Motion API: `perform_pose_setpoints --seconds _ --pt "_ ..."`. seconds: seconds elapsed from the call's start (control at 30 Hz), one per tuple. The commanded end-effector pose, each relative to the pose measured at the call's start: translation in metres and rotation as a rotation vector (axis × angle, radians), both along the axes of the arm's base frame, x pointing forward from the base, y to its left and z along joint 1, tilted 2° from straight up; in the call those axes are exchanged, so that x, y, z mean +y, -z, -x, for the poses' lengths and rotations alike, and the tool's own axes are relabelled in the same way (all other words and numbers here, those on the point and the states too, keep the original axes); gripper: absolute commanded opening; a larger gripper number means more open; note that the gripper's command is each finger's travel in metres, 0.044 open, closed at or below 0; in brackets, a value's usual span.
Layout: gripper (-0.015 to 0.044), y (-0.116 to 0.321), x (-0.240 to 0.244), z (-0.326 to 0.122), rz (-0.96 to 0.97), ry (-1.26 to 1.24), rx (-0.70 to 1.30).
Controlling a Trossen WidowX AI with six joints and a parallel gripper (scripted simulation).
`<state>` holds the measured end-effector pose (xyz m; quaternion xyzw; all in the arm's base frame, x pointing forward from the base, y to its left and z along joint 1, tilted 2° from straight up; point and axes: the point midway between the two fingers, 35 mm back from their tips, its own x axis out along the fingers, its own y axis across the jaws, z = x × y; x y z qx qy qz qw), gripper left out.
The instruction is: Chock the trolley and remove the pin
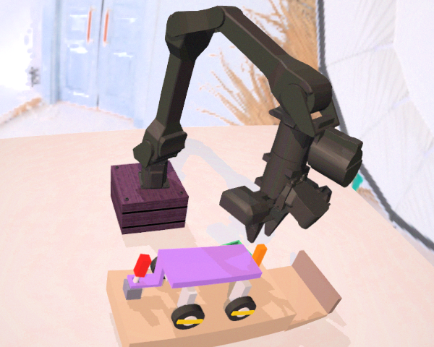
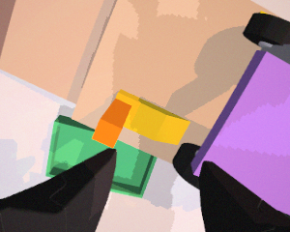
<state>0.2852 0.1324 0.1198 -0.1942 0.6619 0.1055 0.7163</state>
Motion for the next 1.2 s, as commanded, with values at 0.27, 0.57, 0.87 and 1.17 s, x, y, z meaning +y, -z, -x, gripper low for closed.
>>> perform_pose_setpoints --seconds 0.27,0.57,0.87,1.17 --pt "0.0190 -0.014 -0.056 -0.022 0.112 -0.408 0.033" --pt "0.0190 -0.023 -0.102 -0.031 0.199 -0.717 0.100" --pt "0.0190 -0.032 -0.148 -0.032 0.273 -1.023 0.198" --pt "0.0190 -0.038 -0.176 -0.030 0.307 -1.208 0.271"
